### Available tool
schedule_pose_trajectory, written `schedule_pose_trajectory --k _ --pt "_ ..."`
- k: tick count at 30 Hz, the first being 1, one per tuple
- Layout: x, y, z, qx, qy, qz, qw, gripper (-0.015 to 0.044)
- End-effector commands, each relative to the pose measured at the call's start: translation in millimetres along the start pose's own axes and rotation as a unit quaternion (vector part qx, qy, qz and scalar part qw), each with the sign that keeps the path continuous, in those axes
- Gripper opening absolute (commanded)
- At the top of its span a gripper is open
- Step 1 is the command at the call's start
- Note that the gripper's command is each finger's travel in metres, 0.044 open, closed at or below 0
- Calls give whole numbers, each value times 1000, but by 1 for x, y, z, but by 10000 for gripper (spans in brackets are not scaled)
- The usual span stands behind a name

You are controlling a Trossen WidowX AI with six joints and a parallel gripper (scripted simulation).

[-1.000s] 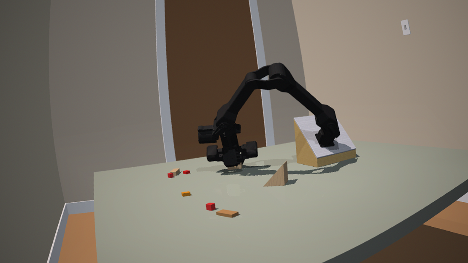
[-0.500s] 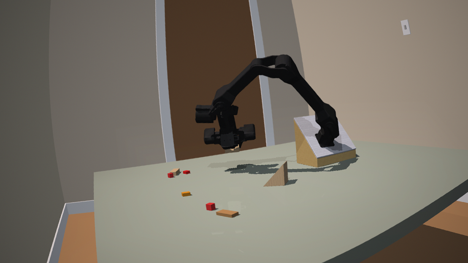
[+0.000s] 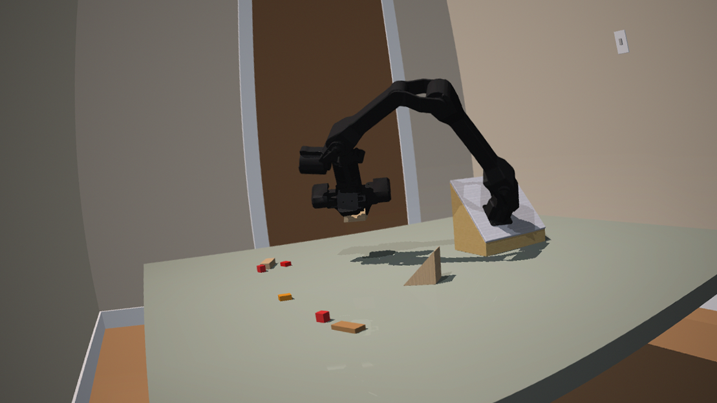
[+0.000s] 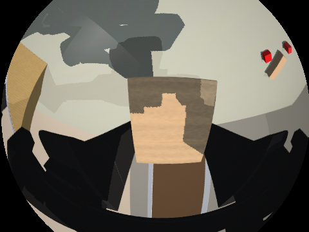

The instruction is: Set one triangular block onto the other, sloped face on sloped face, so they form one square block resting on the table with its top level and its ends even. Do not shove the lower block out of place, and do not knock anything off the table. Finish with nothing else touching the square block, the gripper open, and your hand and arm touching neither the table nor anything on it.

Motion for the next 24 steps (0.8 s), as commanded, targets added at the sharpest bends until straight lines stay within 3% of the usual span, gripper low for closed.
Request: schedule_pose_trajectory --k 1,12,24 --pt "0 0 0 0 0 -3 1000 0" --pt "-1 3 -3 -21 -17 -175 984 0" --pt "-2 7 -5 -38 -44 -368 928 0"
Point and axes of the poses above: the point midway between the two fingers, 35 mm back from their tips, its own z axis back along the fingers, its own x axis across the jaws, y = z × x, the point moved 4 cm from there along z, back along the fingers, and after that the axes turned 12 degrees about -z, right-handed, at the moved point
